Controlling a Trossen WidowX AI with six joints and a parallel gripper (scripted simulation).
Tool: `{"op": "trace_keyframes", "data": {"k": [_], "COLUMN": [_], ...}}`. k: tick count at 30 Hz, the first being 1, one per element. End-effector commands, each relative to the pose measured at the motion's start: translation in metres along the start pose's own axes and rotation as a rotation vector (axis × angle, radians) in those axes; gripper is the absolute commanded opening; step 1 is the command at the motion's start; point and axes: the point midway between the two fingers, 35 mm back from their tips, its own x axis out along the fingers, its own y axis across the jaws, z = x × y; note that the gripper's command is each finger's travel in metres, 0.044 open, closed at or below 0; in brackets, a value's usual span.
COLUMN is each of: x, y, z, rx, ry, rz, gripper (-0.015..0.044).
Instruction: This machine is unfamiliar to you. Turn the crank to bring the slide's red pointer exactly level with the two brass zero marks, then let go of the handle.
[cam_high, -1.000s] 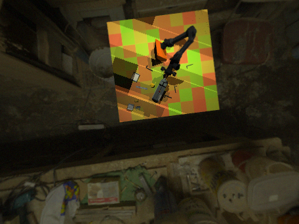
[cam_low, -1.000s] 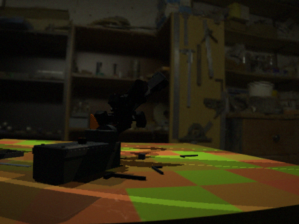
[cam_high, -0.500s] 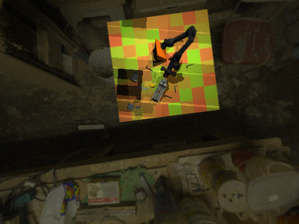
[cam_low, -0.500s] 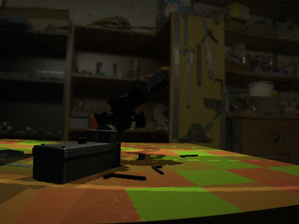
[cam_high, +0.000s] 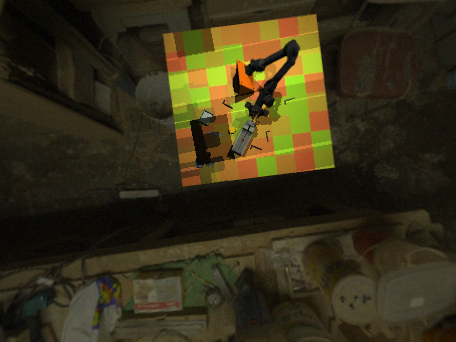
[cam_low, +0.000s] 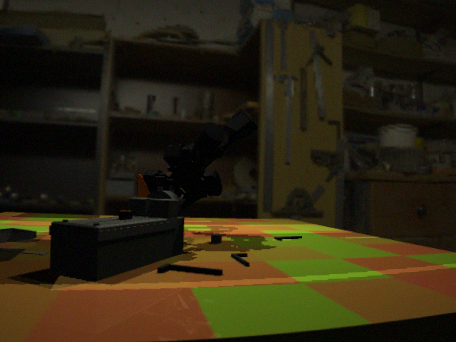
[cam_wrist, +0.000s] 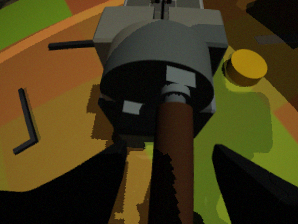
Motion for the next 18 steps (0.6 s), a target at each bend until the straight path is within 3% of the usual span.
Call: {"op": "trace_keyframes", "data": {"k": [1,5,18], "x": [0.000,0.000,-0.036], "y": [0.000,0.000,0.001], "z": [0.001,0.001,0.037], "rx": [0.000,0.000,-0.002], "ry": [-0.002,-0.002,-0.002], "rz": [0.000,0.000,-0.001], "gripper": [0.0341,0.0440,0.0440]}}
